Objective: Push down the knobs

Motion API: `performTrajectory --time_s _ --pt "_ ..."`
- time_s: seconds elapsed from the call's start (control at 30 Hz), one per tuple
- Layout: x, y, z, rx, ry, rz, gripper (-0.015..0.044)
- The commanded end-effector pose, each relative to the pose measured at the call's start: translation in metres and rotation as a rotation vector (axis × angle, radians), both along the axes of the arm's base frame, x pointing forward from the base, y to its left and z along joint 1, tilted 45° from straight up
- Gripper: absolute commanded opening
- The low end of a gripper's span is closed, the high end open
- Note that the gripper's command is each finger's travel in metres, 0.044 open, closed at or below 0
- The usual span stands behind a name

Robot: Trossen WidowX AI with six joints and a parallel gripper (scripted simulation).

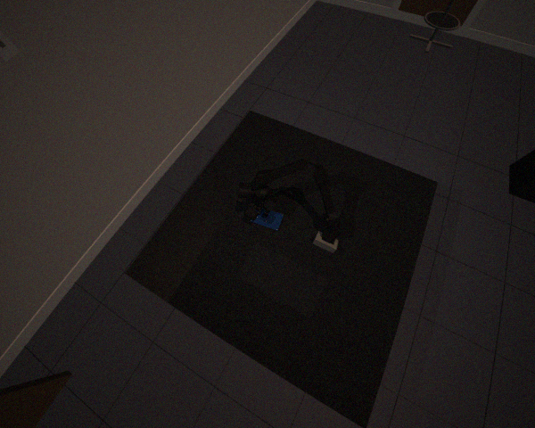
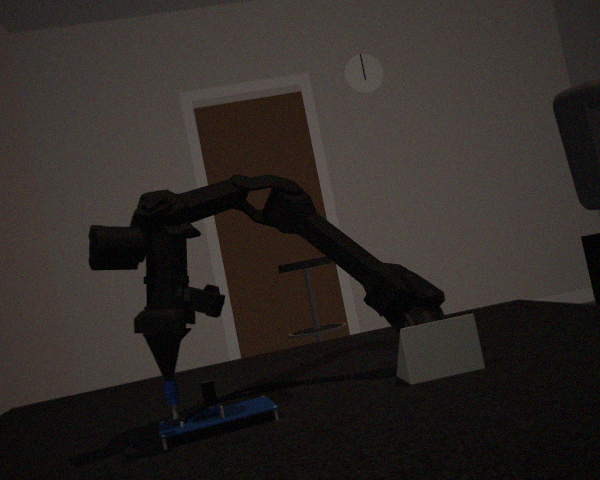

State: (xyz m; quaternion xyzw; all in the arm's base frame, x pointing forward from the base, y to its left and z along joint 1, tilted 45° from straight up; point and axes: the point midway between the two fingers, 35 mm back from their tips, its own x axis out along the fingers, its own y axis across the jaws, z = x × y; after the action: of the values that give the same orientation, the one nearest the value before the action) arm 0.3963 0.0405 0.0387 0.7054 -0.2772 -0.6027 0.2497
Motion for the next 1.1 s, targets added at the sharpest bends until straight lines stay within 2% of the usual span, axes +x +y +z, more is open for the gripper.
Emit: performTrajectory --time_s 0.0,1.07 --pt "0.0004 -0.0096 -0.0065 -0.003 0.006 -0.014 0.0000" --pt "0.0000 -0.0172 -0.0142 -0.004 0.006 -0.014 0.0000"
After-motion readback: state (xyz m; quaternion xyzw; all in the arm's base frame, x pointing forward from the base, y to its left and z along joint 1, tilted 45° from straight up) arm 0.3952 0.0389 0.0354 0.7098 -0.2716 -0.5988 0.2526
